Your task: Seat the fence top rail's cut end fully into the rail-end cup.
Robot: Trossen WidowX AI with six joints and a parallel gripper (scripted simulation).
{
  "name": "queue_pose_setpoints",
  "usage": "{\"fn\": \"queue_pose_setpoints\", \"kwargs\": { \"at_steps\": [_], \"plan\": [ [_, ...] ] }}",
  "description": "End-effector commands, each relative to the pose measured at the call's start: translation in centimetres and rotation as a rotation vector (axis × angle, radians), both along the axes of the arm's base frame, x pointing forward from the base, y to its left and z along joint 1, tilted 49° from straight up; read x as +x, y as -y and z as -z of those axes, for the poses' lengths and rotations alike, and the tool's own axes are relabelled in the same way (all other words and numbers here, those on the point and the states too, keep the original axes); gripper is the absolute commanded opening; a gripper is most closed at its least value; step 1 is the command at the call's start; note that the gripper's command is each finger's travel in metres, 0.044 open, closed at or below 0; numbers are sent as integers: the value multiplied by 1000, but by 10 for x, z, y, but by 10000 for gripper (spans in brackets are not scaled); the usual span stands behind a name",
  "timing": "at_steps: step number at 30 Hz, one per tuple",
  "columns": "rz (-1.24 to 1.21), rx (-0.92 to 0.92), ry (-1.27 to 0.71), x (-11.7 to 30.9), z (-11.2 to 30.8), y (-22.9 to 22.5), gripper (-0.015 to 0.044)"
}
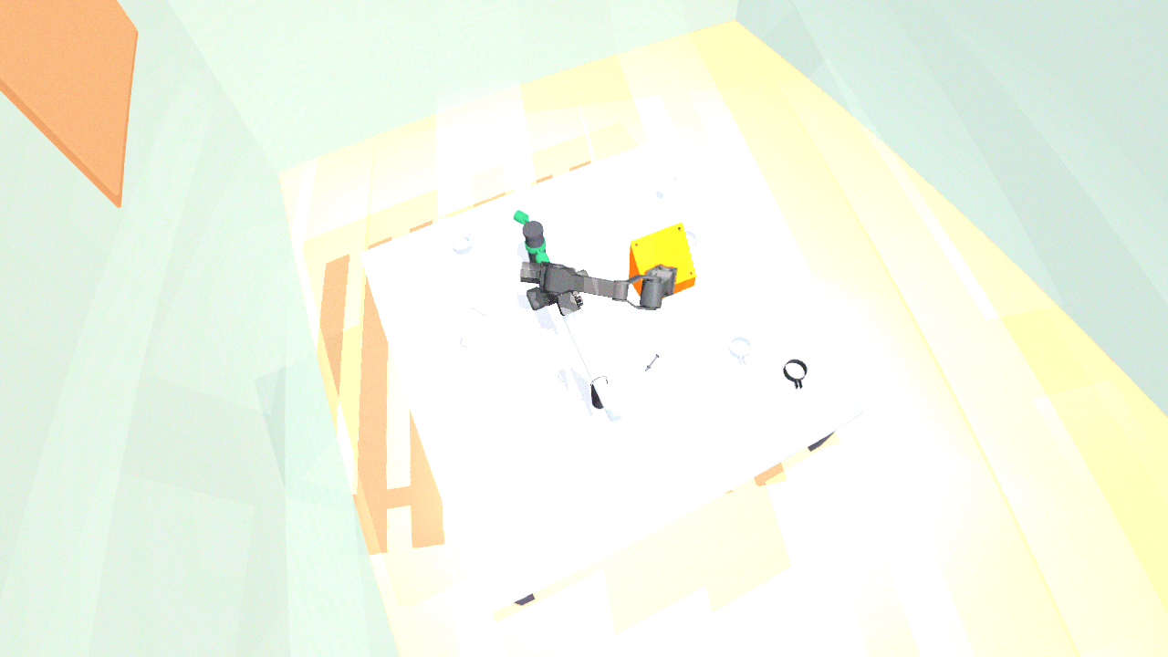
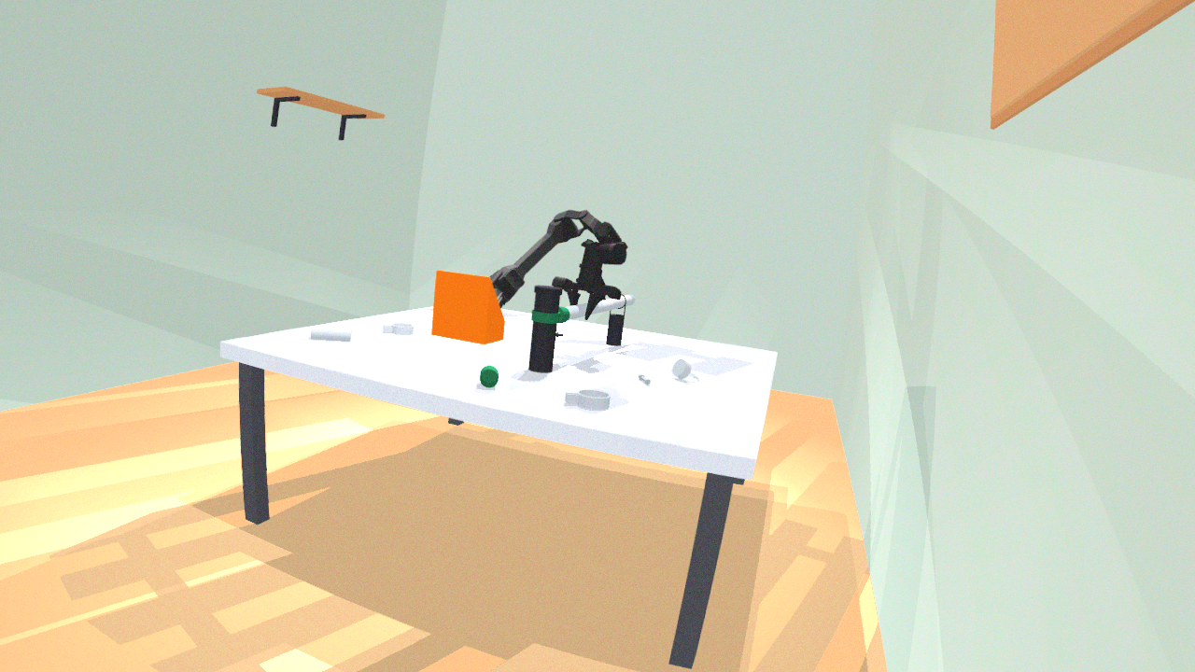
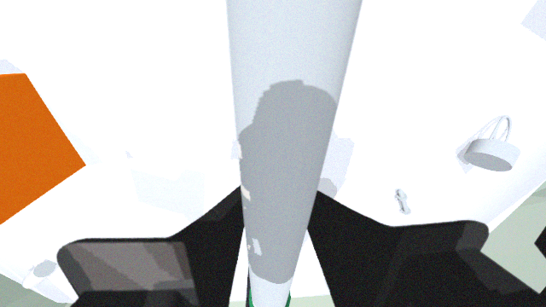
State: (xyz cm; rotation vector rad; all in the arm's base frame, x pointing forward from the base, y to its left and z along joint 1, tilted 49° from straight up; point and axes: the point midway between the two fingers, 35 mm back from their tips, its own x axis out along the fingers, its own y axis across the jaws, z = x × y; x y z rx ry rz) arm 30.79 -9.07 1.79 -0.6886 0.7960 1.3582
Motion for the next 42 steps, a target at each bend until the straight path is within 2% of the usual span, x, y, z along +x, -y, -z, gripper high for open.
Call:
{"fn": "queue_pose_setpoints", "kwargs": {
  "at_steps": [1,42],
  "plan": [
    [3,-13,4,0,-1,7,0],
    [-1,-1,-1,-2,7,13,0]
  ]
}}
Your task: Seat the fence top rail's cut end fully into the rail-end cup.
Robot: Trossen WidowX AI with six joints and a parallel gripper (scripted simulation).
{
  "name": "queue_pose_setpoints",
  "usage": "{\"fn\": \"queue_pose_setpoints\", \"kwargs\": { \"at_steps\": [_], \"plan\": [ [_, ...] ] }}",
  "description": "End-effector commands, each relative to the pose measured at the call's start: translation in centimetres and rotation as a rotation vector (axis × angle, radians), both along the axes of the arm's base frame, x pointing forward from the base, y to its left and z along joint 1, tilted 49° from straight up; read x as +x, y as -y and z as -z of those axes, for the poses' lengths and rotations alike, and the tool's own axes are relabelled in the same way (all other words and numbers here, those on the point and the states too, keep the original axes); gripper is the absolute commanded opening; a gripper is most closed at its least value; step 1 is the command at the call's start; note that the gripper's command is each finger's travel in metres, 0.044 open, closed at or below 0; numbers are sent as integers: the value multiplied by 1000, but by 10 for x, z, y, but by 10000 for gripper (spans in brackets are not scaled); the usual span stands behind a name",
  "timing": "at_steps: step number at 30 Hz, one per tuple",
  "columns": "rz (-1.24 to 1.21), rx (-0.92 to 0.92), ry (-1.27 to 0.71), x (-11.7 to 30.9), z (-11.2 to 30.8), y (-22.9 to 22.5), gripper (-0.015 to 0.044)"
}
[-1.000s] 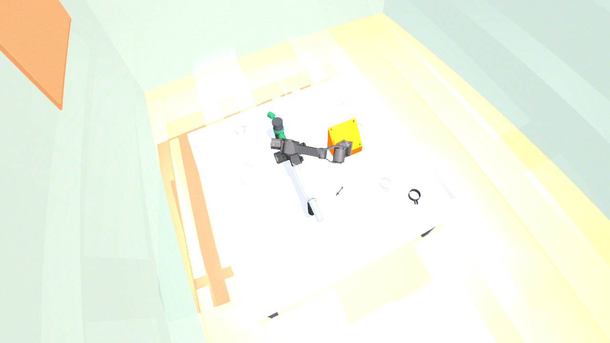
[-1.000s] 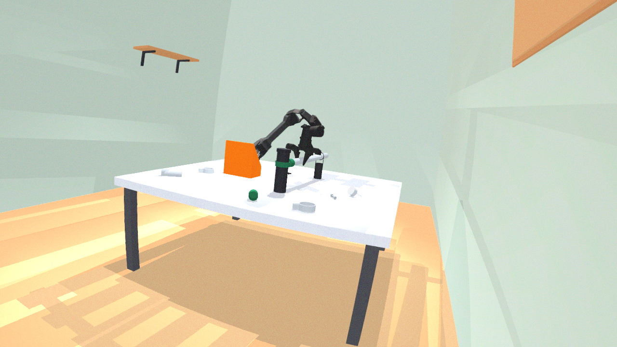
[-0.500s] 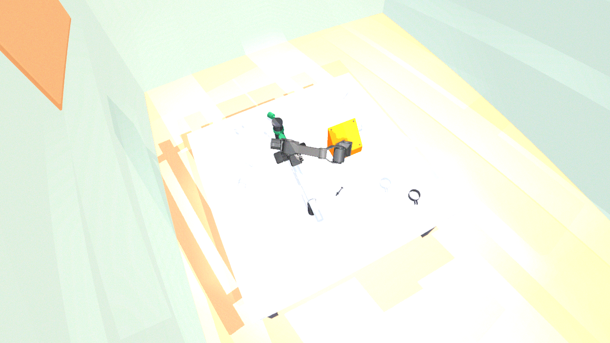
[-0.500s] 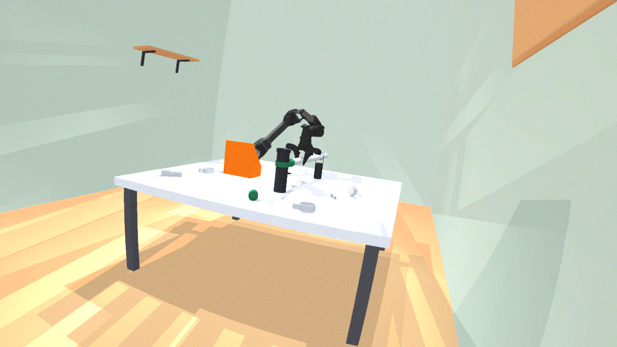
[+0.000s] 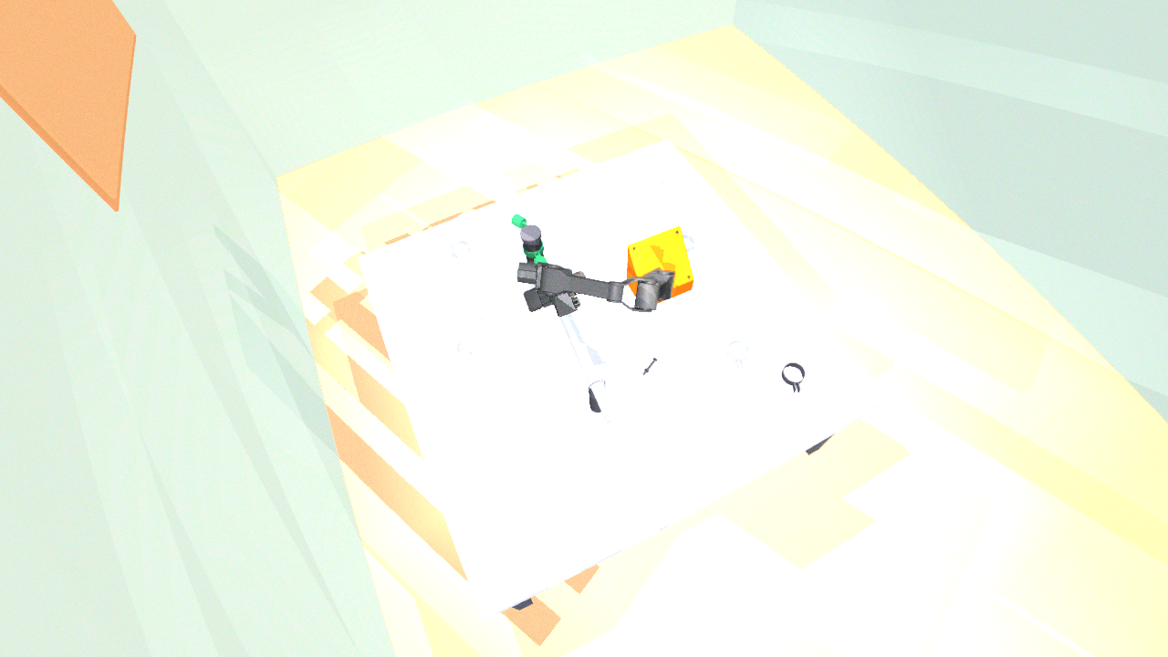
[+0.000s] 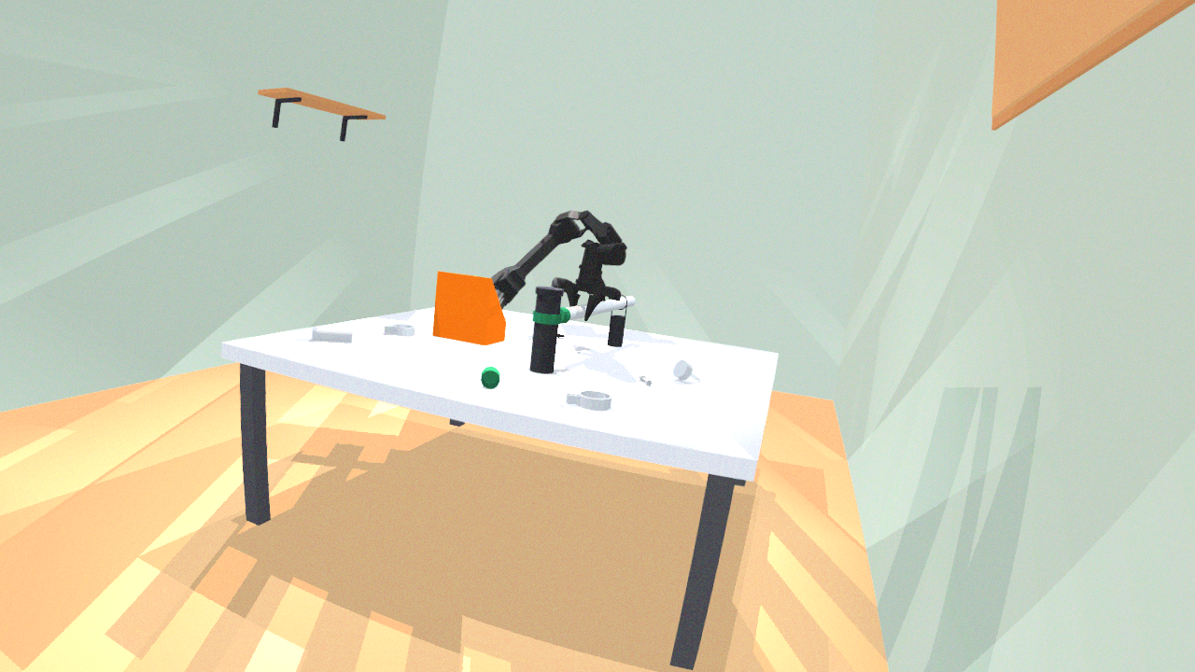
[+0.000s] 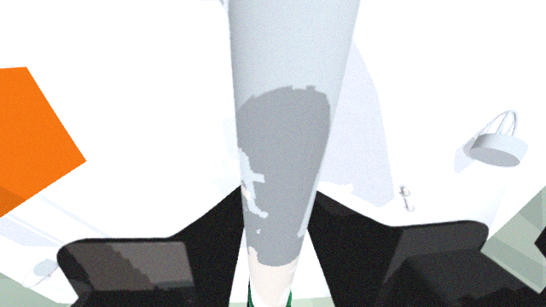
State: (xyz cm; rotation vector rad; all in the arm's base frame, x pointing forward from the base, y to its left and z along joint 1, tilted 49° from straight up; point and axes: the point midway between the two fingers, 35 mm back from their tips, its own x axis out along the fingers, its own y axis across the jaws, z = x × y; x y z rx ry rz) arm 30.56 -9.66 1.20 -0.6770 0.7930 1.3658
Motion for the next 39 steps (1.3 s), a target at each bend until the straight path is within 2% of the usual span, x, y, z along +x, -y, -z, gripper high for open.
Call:
{"fn": "queue_pose_setpoints", "kwargs": {
  "at_steps": [1,32,39],
  "plan": [
    [1,-12,6,0,1,8,0],
    [1,-13,6,2,15,26,0],
    [-7,3,-5,-1,15,18,0]
  ]
}}
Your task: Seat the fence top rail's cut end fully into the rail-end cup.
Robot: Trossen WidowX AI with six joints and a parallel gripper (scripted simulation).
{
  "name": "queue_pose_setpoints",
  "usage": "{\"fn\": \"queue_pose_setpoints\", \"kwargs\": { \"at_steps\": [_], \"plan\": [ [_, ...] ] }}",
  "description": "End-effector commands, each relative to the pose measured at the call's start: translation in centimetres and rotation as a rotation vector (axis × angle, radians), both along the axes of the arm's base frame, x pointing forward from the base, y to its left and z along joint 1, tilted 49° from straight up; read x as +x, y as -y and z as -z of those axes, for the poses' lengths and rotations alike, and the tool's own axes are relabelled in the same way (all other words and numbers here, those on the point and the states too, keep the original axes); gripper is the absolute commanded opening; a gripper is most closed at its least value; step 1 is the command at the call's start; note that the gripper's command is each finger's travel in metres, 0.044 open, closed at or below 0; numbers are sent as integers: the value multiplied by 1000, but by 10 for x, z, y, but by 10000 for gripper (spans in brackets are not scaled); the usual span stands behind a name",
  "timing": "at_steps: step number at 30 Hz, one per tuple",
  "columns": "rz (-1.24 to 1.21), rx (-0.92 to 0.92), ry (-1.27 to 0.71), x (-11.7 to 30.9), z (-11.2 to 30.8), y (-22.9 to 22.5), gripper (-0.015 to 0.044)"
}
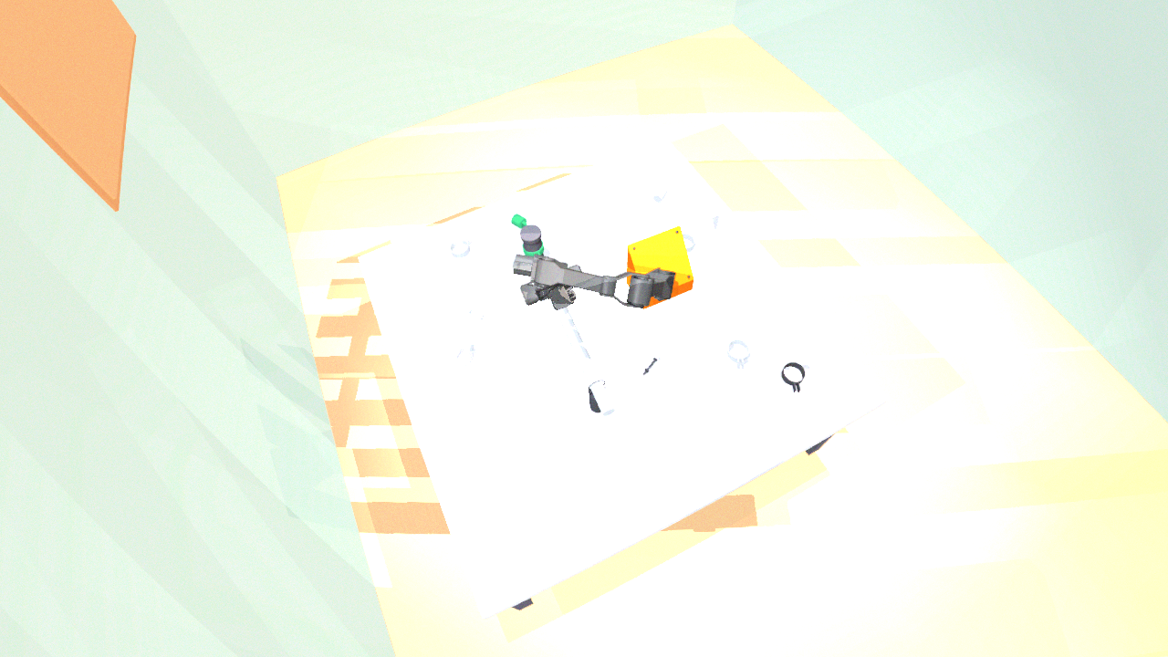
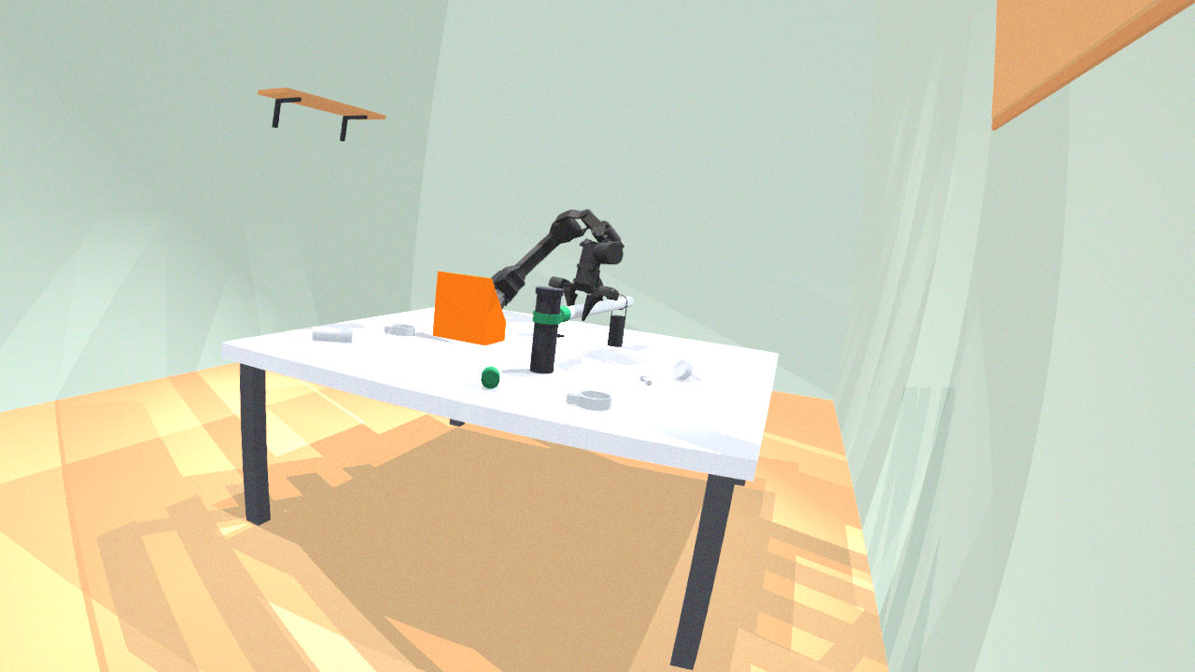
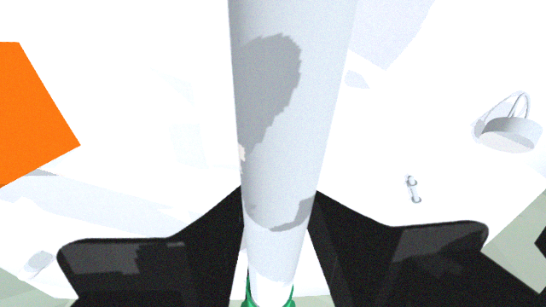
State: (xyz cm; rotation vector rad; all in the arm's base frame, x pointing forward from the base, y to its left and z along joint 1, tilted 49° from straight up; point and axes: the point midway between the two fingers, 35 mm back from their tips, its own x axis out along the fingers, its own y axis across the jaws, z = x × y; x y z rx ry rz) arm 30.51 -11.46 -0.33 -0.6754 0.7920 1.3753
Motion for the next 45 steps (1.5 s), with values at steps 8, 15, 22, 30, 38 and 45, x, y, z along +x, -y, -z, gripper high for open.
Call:
{"fn": "queue_pose_setpoints", "kwargs": {
  "at_steps": [8,15,22,30,38,45],
  "plan": [
    [0,0,-1,0,0,0,157],
    [0,0,-1,1,-12,1,341],
    [0,1,-2,0,-55,3,440],
    [6,1,-2,-1,-74,18,440],
    [5,2,-3,-5,-91,29,440],
    [5,2,-3,-5,-91,29,440]
  ]
}}
